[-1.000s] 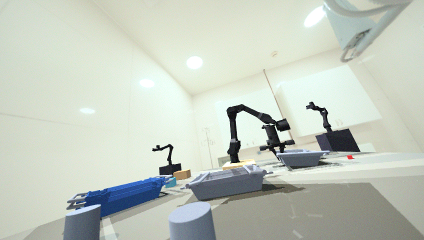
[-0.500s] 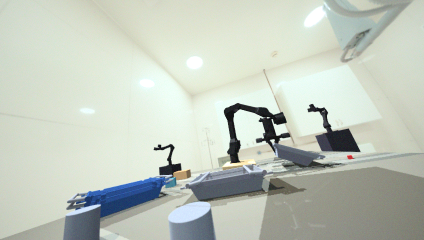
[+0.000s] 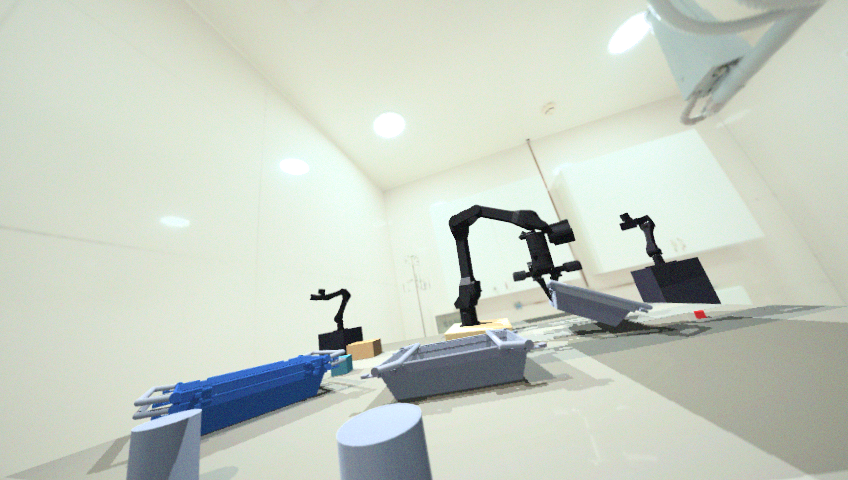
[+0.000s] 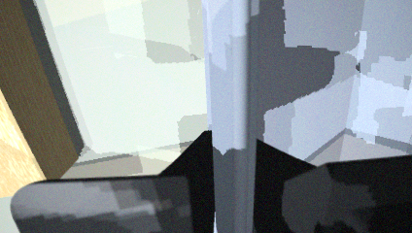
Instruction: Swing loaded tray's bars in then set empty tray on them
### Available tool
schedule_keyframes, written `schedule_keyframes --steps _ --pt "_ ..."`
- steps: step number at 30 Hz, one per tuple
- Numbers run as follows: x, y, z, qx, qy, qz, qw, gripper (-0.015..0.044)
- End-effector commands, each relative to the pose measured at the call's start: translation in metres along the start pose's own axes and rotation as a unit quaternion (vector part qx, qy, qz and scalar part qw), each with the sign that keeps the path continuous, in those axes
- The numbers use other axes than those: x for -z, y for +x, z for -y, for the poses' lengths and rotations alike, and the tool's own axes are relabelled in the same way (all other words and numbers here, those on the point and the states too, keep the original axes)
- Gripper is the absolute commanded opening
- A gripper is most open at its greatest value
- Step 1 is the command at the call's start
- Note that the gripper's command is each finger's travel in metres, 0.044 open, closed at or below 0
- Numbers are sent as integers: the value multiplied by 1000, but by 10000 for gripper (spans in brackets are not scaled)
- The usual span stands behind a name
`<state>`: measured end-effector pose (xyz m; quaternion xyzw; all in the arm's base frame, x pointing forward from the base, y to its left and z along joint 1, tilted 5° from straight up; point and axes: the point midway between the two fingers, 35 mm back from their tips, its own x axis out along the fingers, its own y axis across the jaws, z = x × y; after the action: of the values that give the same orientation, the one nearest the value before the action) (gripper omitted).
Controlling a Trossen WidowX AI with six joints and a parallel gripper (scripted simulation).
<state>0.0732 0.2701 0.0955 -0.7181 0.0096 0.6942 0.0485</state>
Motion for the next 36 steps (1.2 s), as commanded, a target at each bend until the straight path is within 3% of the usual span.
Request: schedule_keyframes --steps 1,20,36 --pt "3 -23 15 21 2 -5 1000 0" --pt "8 -93 42 22 2 -5 1000 0" --pt "8 -95 42 23 2 -5 1000 0"
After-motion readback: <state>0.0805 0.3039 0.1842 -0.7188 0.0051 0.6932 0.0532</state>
